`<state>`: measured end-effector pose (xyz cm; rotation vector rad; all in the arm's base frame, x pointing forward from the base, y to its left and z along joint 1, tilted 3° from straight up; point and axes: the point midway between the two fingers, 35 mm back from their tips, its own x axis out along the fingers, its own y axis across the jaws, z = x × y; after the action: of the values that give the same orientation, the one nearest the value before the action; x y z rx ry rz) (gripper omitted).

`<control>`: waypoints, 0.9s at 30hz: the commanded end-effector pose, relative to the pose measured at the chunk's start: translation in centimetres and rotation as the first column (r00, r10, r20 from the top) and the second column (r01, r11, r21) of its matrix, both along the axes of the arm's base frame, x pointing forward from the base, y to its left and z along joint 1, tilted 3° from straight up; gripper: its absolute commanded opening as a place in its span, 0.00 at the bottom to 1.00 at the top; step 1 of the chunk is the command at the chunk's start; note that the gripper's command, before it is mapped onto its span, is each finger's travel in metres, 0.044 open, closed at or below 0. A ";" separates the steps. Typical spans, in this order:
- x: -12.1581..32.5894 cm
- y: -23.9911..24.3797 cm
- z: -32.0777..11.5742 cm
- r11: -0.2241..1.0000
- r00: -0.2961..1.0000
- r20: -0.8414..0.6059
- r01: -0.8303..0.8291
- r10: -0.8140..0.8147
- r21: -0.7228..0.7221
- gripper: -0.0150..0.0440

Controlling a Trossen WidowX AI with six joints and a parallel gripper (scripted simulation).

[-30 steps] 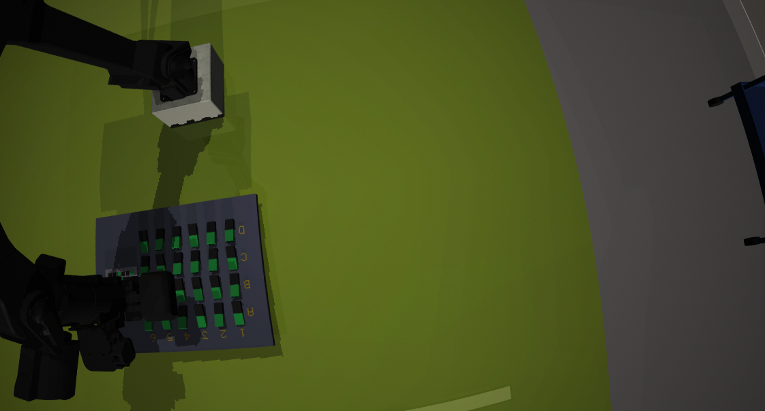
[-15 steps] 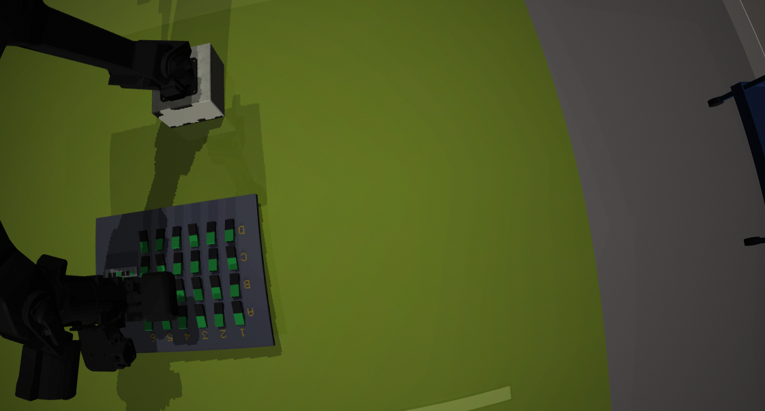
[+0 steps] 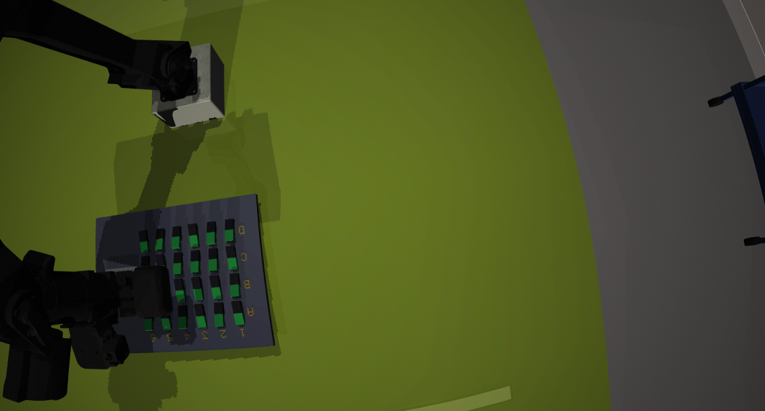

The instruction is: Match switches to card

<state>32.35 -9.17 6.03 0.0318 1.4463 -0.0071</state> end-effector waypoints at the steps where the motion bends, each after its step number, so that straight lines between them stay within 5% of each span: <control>1: -0.3 -0.2 4.3 1.000 0.999 0.047 -0.001 0.001 -0.010 0.25; 7: -0.3 0.9 4.3 1.000 0.999 0.046 -0.001 0.001 -0.009 0.25; 17: -5.2 14.5 3.6 1.000 0.999 0.042 -0.001 0.001 0.004 0.25; 27: -5.2 15.3 0.2 1.000 0.998 0.067 0.000 0.000 0.005 0.25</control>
<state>27.45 6.01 8.38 0.0380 1.3725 0.0060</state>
